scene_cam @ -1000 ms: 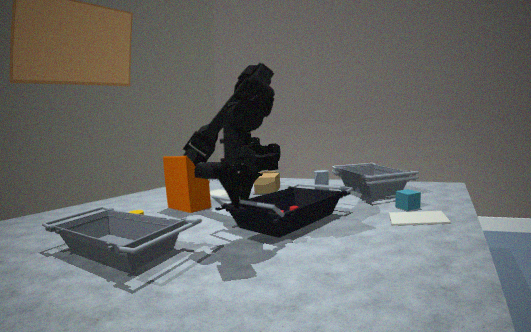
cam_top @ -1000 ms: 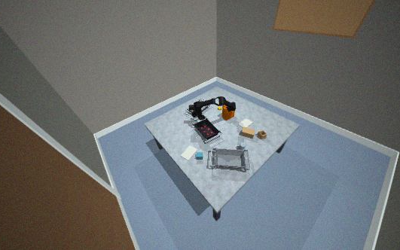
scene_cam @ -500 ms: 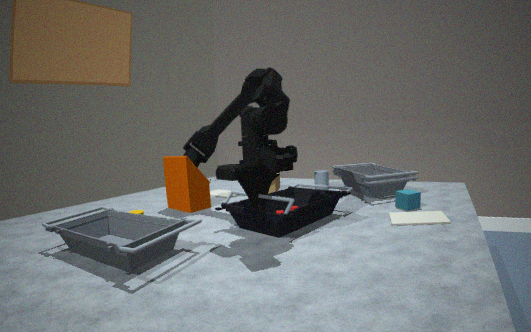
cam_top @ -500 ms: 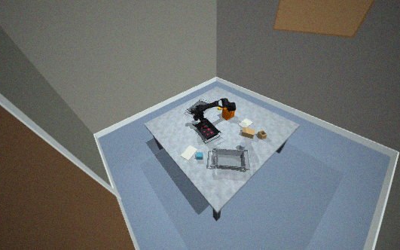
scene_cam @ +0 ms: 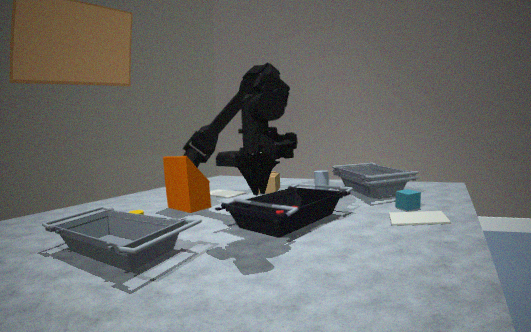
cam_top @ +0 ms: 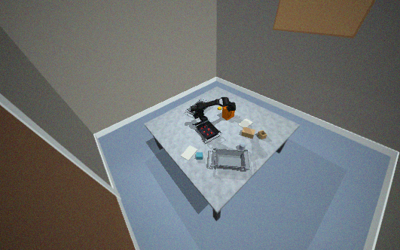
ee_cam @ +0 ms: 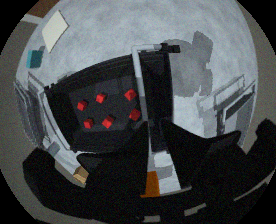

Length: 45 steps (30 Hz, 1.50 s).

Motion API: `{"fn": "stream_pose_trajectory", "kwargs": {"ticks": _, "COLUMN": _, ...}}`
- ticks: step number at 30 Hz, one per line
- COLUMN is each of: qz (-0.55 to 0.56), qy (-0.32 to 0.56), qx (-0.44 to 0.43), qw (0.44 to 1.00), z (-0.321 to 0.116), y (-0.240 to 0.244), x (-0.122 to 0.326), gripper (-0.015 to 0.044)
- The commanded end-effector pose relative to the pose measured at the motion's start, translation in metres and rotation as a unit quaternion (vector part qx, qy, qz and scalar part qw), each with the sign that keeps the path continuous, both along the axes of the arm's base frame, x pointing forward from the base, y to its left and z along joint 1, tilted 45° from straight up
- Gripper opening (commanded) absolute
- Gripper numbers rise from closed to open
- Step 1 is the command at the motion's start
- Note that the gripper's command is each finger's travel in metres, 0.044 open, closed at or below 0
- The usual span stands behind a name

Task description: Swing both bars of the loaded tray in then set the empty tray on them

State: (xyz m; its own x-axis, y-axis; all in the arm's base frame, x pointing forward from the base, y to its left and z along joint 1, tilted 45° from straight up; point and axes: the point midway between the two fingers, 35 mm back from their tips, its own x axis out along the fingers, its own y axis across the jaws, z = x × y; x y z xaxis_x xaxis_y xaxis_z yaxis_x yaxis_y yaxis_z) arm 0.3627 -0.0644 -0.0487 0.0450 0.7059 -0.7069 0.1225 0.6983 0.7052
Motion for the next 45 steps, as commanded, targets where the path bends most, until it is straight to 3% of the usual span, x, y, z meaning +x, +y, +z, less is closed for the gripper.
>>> {"fn": "stream_pose_trajectory", "kwargs": {"ticks": 1, "qz": 0.0, "qy": 0.0, "qx": 0.0, "qw": 1.0, "z": 0.0, "y": 0.0, "x": 0.0, "gripper": 0.0081}}
{"fn": "stream_pose_trajectory", "kwargs": {"ticks": 27, "qz": 0.0, "qy": 0.0, "qx": 0.0, "qw": 1.0, "z": 0.0, "y": 0.0, "x": 0.0, "gripper": 0.0081}}
{"fn": "stream_pose_trajectory", "kwargs": {"ticks": 37, "qz": 0.001, "qy": -0.001, "qx": -0.002, "qw": 1.0, "z": 0.066, "y": -0.063, "x": -0.007, "gripper": 0.0081}}
{"fn": "stream_pose_trajectory", "kwargs": {"ticks": 38, "qz": 0.009, "qy": -0.002, "qx": 0.002, "qw": 1.0, "z": 0.04, "y": -0.038, "x": -0.002, "gripper": 0.0081}}
{"fn": "stream_pose_trajectory", "kwargs": {"ticks": 42, "qz": 0.154, "qy": -0.146, "qx": -0.015, "qw": 0.977, "z": 0.059, "y": -0.013, "x": 0.012, "gripper": 0.0081}}
{"fn": "stream_pose_trajectory", "kwargs": {"ticks": 45, "qz": 0.283, "qy": -0.271, "qx": -0.027, "qw": 0.919, "z": 0.077, "y": 0.011, "x": 0.023, "gripper": 0.0081}}
